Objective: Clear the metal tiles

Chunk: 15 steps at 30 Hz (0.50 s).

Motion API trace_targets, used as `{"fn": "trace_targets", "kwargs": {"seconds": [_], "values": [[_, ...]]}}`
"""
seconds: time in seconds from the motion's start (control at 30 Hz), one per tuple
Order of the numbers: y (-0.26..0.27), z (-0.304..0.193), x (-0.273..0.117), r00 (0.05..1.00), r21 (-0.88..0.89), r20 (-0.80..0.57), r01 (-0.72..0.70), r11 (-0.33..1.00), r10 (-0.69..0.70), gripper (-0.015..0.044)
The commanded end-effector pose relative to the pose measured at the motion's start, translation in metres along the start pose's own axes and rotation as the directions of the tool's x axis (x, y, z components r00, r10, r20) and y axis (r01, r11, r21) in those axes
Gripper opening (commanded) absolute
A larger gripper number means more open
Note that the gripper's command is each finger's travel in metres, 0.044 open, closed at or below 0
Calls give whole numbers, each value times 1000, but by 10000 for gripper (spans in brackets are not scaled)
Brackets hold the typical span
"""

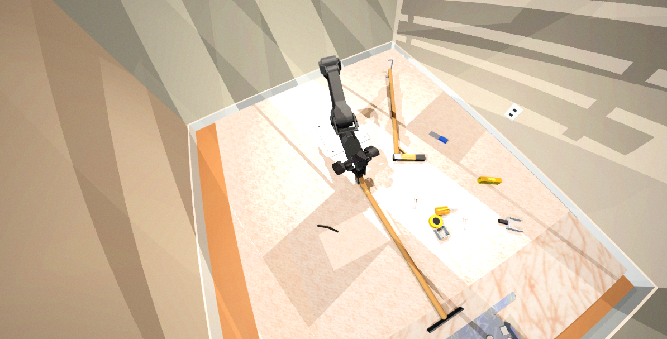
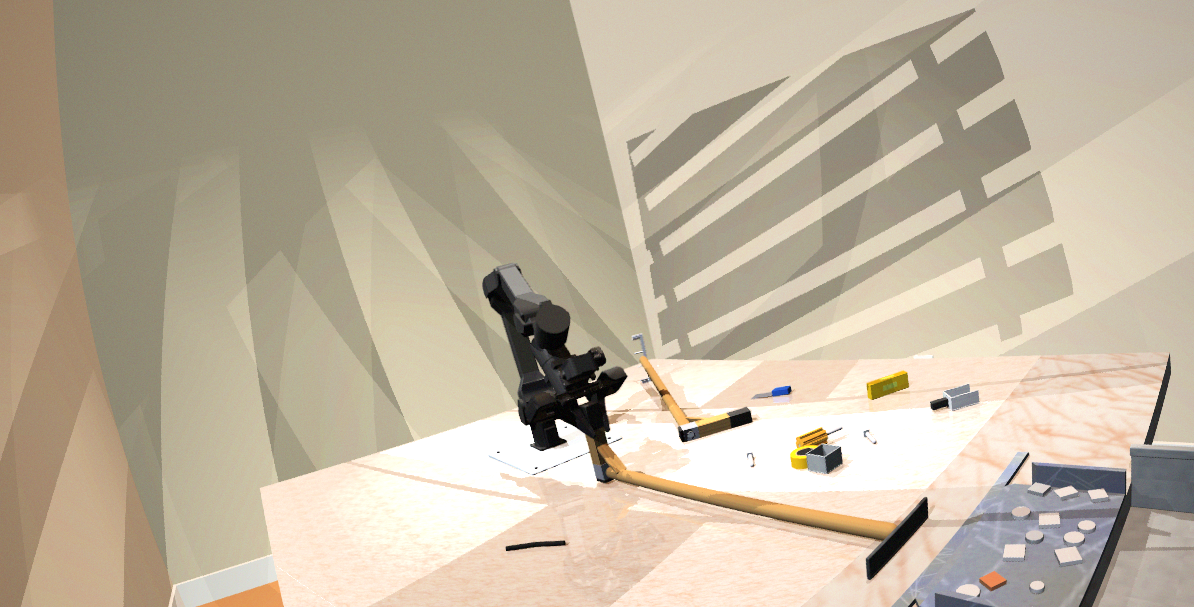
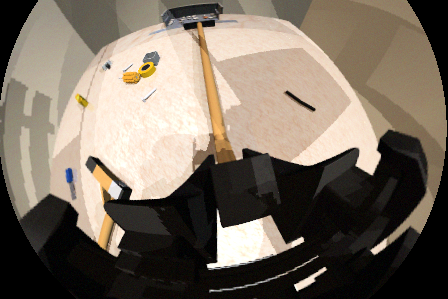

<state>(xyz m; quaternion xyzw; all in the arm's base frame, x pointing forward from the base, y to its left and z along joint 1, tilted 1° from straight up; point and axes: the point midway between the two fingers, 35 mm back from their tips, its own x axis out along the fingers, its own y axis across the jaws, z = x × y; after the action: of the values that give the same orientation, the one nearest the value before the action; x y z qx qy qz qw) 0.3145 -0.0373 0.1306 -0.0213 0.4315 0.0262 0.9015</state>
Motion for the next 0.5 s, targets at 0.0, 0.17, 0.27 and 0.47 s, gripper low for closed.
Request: {"fn": "trace_targets", "kwargs": {"seconds": [0.0, 0.17, 0.27, 0.47], "values": [[-2, 10, 1, 1000, 6, 16, 8, 1000, -8, 0], [-4, 17, 6, 1000, 7, 16, 11, 1000, -11, 0], [-4, 20, 9, 1000, 7, 16, 13, 1000, -13, 0], [-5, 28, 15, 1000, 9, 17, 16, 1000, -16, 0]]}}
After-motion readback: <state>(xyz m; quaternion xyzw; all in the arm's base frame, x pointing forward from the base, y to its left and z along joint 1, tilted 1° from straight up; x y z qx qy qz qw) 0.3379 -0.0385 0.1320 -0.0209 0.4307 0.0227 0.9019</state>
